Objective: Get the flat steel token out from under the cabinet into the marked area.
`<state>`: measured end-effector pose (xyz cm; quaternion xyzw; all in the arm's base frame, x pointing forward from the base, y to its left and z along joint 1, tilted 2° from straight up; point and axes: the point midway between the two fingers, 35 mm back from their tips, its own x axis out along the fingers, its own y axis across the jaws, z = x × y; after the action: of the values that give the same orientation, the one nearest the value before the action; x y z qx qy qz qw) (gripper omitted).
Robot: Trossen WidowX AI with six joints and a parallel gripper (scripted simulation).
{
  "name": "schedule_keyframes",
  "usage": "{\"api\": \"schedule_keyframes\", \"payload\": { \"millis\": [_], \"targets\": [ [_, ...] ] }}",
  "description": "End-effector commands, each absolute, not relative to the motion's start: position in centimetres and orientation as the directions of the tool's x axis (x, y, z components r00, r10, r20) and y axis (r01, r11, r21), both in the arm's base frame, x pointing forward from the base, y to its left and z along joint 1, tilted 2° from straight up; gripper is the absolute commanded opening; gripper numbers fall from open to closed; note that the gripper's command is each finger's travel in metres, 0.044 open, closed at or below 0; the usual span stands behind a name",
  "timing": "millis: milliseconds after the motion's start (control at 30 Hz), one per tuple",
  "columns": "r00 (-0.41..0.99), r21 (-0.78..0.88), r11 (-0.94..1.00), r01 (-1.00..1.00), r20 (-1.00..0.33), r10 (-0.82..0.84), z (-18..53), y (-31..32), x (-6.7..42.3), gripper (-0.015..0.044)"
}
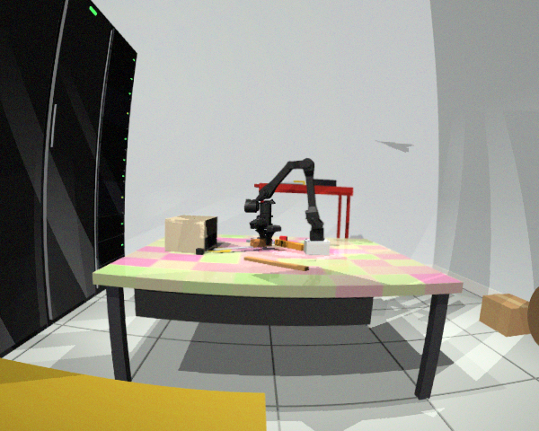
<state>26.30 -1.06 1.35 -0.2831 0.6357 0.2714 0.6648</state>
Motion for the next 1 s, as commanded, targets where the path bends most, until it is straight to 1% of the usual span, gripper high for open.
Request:
{"api": "schedule_keyframes", "payload": {
  "millis": [0,967],
  "targets": [
    [0.061,-0.041,0.694,-0.719,-0.998,0.004,1.6,-0.5,26.5,0.0000],
    [0.061,-0.039,0.694,-0.719,-0.998,0.007,1.6,2.4,25.9,0.0000]
  ]
}}
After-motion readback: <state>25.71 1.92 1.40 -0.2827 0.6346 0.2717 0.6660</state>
